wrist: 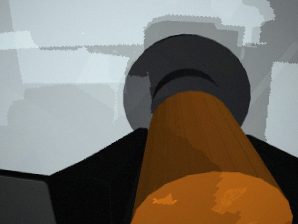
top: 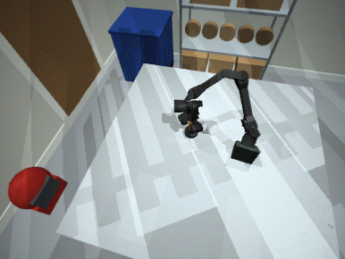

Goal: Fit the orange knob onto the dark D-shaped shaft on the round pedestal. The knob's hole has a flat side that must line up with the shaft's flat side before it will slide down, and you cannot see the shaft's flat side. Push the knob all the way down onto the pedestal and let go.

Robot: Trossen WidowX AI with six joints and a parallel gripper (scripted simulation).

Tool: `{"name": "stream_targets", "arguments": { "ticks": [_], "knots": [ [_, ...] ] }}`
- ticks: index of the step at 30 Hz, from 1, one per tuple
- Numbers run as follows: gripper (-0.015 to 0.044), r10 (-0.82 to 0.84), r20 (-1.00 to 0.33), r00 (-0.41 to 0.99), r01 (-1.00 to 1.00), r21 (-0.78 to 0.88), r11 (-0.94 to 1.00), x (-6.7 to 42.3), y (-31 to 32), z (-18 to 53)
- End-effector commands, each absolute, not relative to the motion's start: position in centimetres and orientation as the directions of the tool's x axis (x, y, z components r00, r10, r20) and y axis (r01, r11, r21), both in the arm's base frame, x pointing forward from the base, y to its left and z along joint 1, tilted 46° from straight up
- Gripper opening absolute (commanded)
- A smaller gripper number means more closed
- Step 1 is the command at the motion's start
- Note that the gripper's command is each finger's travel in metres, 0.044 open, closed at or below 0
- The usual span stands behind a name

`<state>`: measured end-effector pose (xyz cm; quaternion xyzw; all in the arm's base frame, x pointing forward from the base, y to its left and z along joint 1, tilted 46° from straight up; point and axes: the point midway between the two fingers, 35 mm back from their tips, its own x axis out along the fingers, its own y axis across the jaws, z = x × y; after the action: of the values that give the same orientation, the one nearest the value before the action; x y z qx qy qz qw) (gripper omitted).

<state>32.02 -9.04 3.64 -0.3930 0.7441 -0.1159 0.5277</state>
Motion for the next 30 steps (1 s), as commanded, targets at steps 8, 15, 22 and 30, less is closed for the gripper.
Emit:
{"name": "stream_targets", "arguments": {
  "ticks": [8, 15, 22, 30],
  "knots": [
    [0.0000, -0.708, -0.694, -0.131, -0.493, -0.574, 0.654, 31.92, -9.30, 3.47],
    [0.0000, -0.708, -0.694, -0.131, -0.493, -0.574, 0.654, 31.92, -9.31, 3.51],
    [0.0000, -0.707, -0.695, -0.131, -0.493, -0.574, 0.654, 32.19, -8.97, 3.76],
    [0.0000, -0.707, -0.695, -0.131, -0.653, -0.477, 0.589, 32.33, -8.89, 3.70]
  ]
}}
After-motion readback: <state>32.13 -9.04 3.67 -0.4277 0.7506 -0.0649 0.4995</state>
